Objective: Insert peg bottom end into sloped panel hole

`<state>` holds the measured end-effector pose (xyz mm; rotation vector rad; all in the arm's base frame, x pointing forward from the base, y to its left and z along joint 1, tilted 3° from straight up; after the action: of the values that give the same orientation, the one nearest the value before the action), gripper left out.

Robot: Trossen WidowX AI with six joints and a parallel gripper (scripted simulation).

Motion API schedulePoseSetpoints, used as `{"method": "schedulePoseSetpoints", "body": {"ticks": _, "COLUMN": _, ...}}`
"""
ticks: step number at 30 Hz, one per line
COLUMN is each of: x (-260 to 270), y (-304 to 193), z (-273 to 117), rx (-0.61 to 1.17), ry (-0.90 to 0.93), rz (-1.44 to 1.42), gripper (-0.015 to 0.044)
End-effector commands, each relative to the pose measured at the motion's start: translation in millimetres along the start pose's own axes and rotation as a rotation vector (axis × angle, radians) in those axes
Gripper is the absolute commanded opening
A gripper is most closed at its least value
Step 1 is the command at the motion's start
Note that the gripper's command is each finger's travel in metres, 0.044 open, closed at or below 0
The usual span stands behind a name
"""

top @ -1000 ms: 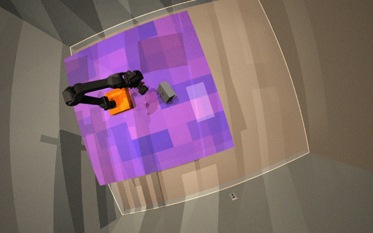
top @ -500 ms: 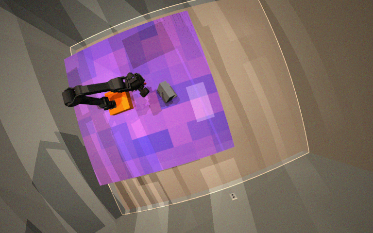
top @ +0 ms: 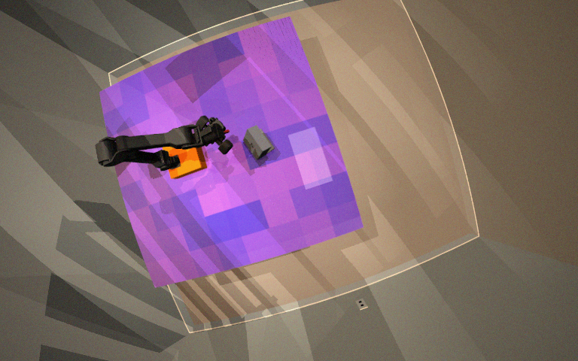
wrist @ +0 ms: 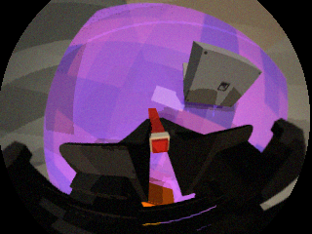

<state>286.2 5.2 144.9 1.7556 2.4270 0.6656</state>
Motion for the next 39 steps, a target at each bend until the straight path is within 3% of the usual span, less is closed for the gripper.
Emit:
{"method": "schedulePoseSetpoints", "body": {"ticks": 1, "x": -3.1, "y": -3.4, "z": -0.4, "rx": -0.018, "ry": 0.005, "rz": 0.001, "gripper": 0.0000}}
{"method": "schedulePoseSetpoints", "body": {"ticks": 39, "x": -42.1, "y": -26.5, "z": -9.1, "rx": -0.226, "ry": -0.005, "rz": 0.035, "gripper": 0.0000}}
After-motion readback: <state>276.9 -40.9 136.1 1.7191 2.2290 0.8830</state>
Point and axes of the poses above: the point midway between the two fingers, 35 mm back from their tips, its own z axis out along the fingers, its own x axis across the jaws, y = z × x, the point moved 9 cm from there along -z, back along the fingers, and after that the axes turned 5 degrees about z, right-handed, at the moved point
